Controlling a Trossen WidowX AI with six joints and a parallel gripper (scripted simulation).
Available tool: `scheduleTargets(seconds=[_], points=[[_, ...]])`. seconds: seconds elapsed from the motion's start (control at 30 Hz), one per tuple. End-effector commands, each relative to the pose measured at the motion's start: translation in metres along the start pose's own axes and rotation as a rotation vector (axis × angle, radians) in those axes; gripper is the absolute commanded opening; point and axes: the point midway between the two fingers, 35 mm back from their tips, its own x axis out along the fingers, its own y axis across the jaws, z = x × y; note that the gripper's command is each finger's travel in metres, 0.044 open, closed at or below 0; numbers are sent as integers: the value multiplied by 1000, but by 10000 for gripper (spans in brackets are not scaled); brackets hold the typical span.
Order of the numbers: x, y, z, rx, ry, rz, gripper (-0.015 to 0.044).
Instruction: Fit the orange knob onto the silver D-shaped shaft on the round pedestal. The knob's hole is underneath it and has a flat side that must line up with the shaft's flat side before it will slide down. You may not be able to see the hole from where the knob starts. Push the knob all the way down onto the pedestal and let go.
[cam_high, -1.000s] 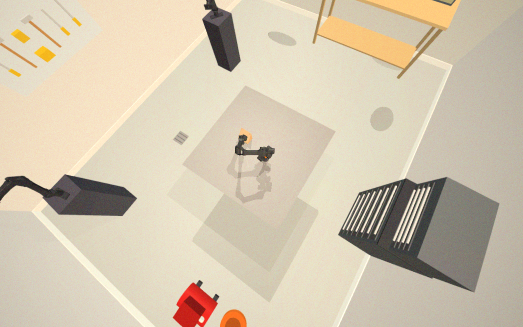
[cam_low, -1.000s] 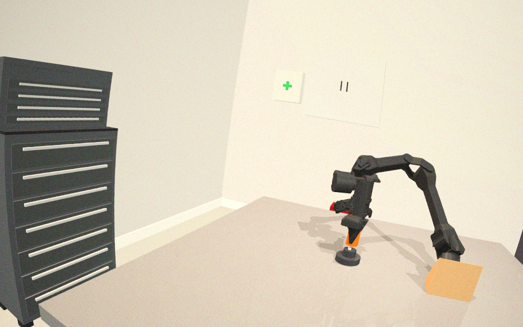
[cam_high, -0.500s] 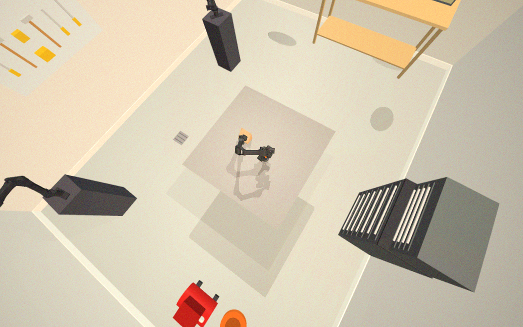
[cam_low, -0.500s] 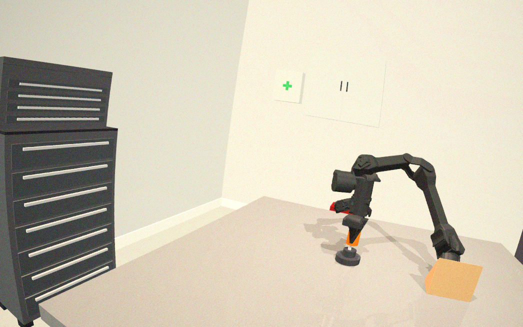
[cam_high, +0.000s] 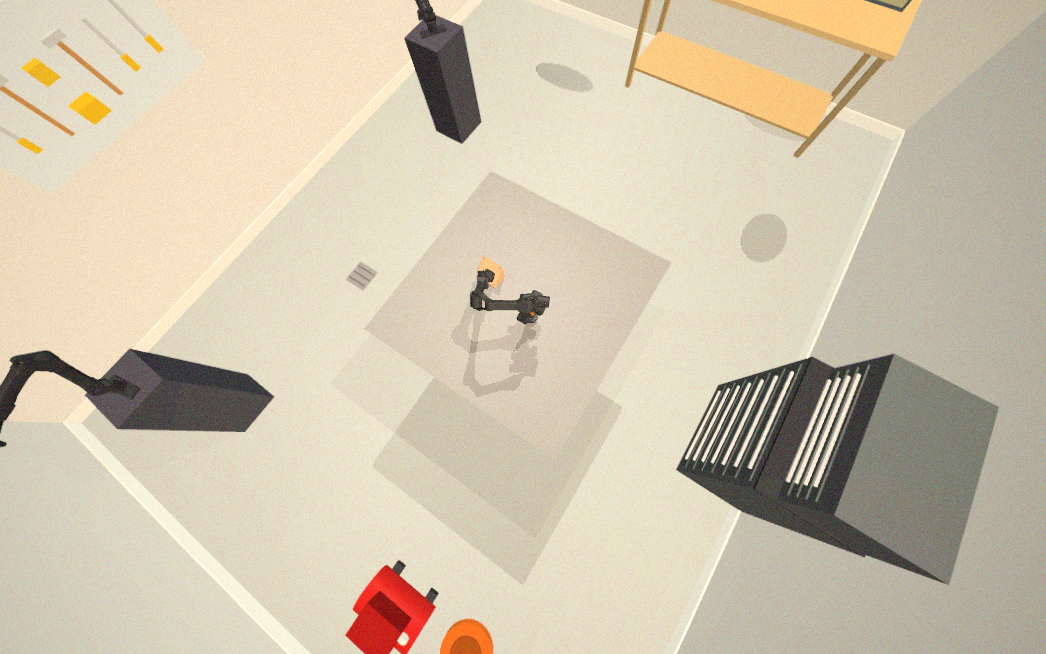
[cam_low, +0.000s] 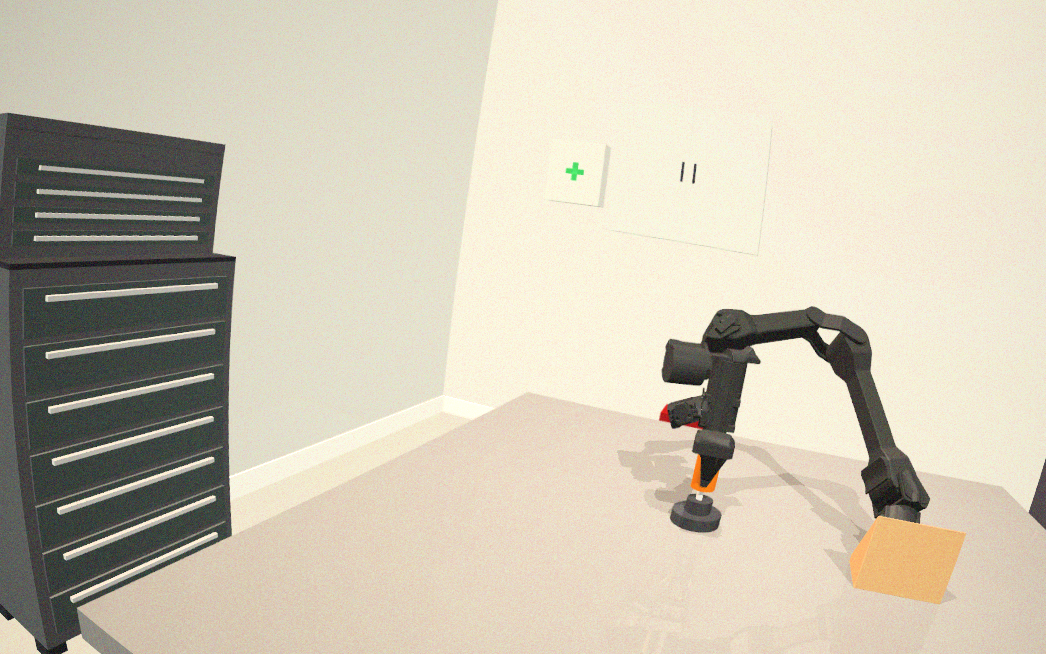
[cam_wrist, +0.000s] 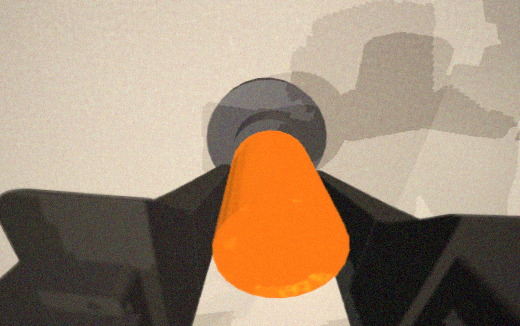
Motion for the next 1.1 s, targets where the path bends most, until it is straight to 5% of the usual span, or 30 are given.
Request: scheduleTargets(seconds=[0.0,0.73,1.07], points=[[1,0,-1,-9,-1,-4,0],[-2,-1,1,-9,-1,-3,0],[0,-1,1,-218,-1,-4,0]])
